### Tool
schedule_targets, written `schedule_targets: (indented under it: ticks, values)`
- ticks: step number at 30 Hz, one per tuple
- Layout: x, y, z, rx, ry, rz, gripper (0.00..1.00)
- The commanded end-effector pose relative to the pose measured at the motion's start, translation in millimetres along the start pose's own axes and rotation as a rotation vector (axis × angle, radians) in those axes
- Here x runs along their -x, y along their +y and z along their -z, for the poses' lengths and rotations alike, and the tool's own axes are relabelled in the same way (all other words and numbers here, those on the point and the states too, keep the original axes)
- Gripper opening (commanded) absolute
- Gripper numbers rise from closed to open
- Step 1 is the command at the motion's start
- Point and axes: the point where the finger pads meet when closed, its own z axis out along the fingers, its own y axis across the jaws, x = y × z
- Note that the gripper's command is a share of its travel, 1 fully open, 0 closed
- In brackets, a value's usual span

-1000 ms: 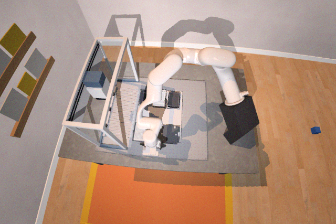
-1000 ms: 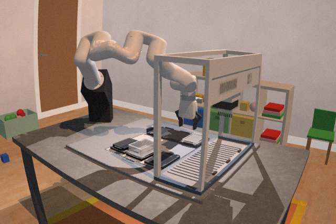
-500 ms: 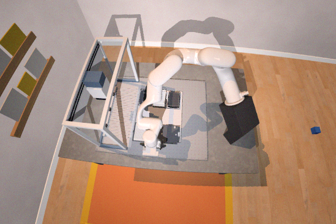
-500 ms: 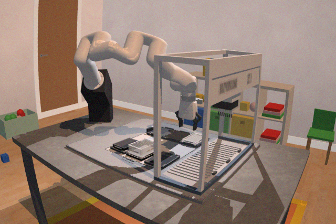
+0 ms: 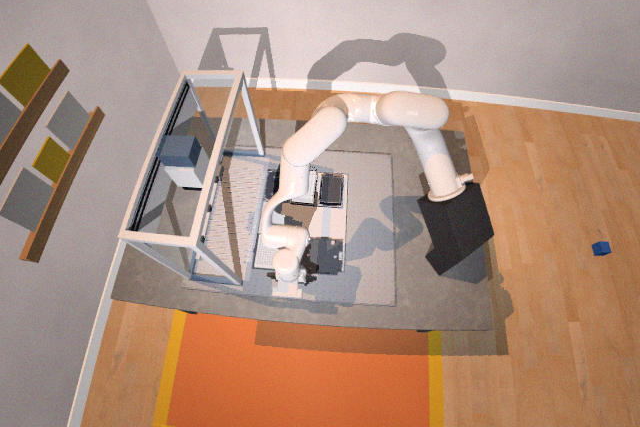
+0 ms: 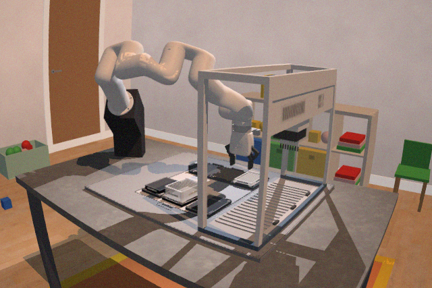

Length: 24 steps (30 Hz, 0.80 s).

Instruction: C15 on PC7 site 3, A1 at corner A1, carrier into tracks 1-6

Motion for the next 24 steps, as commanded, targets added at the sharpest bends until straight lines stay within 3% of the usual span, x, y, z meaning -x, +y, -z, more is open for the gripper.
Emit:
schedule_targets:
  ticks: [1, 24]
  values:
    - [-0.8, 1.4, -1.7, 0.003, 0.002, -0.001, 1.00]
    - [0.1, 1.4, -8.4, 0.003, 0.002, -0.001, 1.00]
